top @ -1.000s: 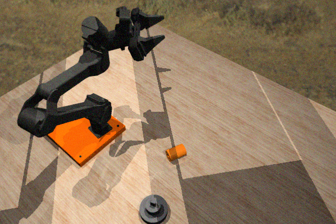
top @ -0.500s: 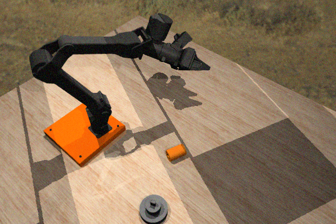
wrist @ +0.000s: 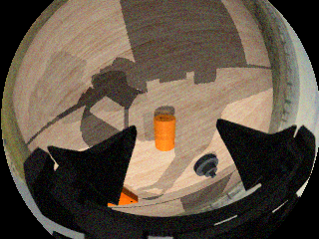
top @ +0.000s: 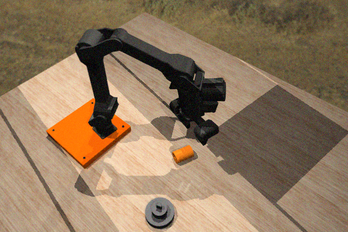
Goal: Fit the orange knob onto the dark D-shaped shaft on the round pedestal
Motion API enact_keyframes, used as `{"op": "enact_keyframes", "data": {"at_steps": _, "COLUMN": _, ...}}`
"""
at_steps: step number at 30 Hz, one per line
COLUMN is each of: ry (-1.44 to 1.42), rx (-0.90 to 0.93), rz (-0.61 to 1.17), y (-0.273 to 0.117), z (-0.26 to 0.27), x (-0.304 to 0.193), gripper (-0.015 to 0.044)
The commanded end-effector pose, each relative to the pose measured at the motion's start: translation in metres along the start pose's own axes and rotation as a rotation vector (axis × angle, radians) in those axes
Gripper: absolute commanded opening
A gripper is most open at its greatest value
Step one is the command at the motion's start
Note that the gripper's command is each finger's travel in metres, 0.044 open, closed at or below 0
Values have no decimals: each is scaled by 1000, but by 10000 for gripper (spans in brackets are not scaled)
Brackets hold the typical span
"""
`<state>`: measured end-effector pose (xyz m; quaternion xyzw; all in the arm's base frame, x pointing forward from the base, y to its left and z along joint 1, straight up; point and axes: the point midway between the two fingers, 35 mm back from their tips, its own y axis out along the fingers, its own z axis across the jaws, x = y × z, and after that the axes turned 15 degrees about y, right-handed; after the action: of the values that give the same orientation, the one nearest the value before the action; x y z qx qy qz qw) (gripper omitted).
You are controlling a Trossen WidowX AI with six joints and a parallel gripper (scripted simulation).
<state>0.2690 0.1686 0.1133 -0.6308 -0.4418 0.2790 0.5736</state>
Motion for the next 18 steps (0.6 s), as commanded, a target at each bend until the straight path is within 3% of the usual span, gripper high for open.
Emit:
{"op": "enact_keyframes", "data": {"at_steps": 1, "ry": 74, "rx": 164, "rz": 128, "y": 10, "z": -10, "x": -28, "gripper": 440}}
{"op": "enact_keyframes", "data": {"at_steps": 18, "ry": 74, "rx": 164, "rz": 128, "y": 40, "z": -5, "x": -31, "gripper": 440}}
